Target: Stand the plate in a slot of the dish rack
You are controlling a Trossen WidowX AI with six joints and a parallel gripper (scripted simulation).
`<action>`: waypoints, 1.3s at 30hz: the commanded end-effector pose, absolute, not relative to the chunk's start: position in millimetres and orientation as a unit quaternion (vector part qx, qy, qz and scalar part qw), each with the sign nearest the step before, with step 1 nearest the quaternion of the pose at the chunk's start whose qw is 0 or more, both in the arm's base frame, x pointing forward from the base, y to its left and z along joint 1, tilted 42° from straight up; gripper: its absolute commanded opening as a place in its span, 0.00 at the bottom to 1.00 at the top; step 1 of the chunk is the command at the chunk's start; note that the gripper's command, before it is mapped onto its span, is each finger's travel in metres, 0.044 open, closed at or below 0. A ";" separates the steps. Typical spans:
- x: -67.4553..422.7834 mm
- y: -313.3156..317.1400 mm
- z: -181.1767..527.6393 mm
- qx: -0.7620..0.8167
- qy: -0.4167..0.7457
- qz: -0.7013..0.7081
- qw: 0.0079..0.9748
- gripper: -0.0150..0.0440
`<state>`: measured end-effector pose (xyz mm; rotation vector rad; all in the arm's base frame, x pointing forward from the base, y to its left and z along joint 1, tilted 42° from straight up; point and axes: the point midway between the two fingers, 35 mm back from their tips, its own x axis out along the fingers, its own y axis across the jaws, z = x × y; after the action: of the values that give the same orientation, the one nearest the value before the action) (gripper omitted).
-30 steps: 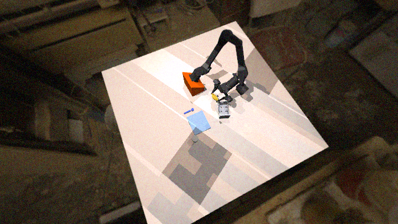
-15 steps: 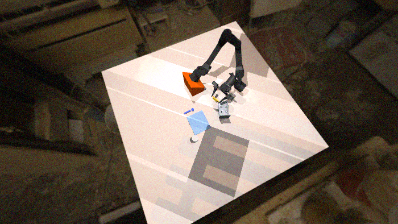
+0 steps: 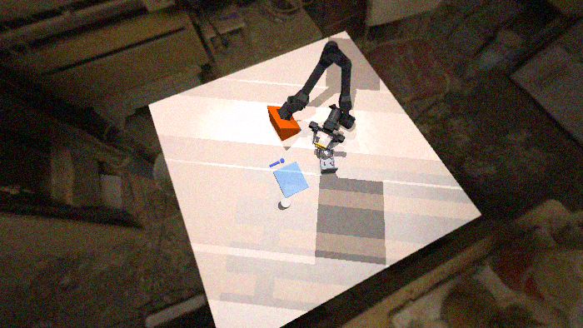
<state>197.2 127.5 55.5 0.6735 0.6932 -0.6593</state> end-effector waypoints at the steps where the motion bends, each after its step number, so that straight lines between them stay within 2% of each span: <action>1: 195.6 132.1 57.3 0.319 0.300 -0.287 0.852 0.25; 22: 174.4 161.7 77.5 0.350 0.157 -0.127 0.915 0.25; 39: 184.8 159.4 73.8 0.348 0.156 -0.124 0.916 0.25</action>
<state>180.2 162.5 75.7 0.7229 0.3189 -0.2504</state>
